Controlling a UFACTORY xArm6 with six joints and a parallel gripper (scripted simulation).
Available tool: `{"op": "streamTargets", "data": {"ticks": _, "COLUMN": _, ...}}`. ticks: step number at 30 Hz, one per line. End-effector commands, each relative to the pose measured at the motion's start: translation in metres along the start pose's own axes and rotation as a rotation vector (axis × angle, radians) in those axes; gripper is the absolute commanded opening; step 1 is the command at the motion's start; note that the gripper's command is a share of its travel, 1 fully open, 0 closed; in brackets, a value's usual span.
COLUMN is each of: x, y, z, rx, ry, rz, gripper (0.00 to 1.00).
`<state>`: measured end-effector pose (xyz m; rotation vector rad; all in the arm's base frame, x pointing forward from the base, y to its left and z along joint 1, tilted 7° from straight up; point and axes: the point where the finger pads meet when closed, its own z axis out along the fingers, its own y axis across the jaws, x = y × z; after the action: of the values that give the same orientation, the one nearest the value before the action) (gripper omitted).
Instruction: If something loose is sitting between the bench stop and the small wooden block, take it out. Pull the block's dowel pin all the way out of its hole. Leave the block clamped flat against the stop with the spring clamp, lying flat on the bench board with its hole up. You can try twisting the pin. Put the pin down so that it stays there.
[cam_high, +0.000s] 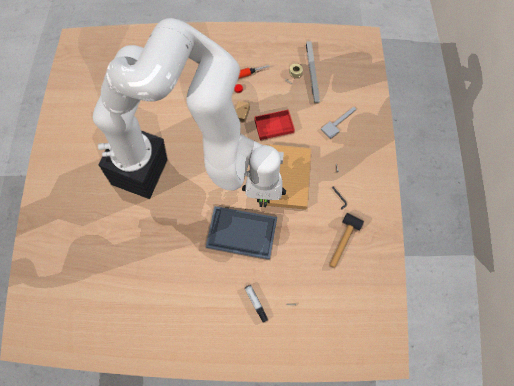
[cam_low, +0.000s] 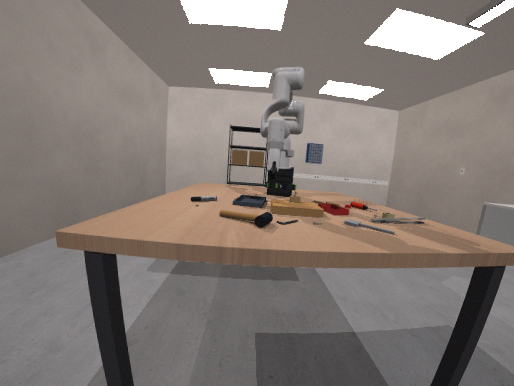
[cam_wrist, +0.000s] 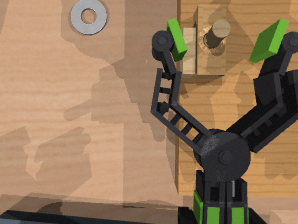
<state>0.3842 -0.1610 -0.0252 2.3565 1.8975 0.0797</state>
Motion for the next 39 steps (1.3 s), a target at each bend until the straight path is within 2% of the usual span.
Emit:
{"op": "streamTargets", "data": {"ticks": 1, "x": 0.000, "y": 0.002, "z": 0.003, "rx": -0.004, "ry": -0.001, "rz": 0.000, "gripper": 0.27}}
{"op": "streamTargets", "data": {"ticks": 39, "x": 0.000, "y": 0.002, "z": 0.043, "rx": -0.003, "ry": -0.001, "rz": 0.000, "gripper": 0.27}}
